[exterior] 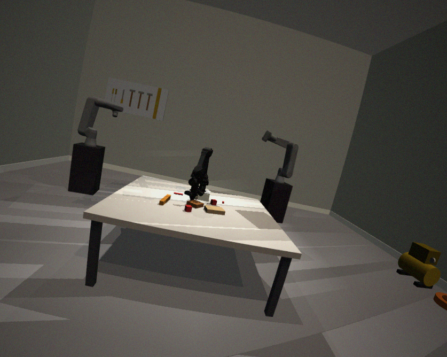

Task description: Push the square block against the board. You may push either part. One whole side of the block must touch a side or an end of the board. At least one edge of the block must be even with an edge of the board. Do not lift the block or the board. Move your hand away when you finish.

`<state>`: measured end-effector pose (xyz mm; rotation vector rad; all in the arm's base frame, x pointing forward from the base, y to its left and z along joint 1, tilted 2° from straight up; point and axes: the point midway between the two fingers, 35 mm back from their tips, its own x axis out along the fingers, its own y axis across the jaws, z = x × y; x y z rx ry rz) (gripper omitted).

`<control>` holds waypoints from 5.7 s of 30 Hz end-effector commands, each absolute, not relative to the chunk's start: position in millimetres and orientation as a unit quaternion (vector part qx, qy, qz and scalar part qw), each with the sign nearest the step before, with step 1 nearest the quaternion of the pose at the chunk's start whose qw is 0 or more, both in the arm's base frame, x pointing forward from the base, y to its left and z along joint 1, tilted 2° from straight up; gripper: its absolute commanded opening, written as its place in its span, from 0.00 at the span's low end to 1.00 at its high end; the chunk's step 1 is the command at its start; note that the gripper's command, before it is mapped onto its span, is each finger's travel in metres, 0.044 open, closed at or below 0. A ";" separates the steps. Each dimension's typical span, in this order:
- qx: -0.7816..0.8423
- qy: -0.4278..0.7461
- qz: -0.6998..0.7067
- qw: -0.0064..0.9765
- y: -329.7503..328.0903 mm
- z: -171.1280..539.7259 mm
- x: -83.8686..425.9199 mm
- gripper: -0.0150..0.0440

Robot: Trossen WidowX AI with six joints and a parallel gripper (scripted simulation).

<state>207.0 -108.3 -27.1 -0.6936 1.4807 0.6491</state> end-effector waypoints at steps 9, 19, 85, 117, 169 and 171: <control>-0.304 0.647 0.283 0.639 -103.1 -26.2 215.1 0.25; -0.304 0.647 0.284 0.639 -98.9 -26.3 220.0 0.25; -0.304 0.645 0.284 0.641 -72.0 -26.1 253.5 0.25; -0.304 0.644 0.284 0.642 -60.1 -25.9 270.7 0.25; -0.277 0.657 0.255 0.653 -95.1 30.1 246.6 0.25; -0.254 0.666 0.232 0.662 -96.7 30.9 250.8 0.25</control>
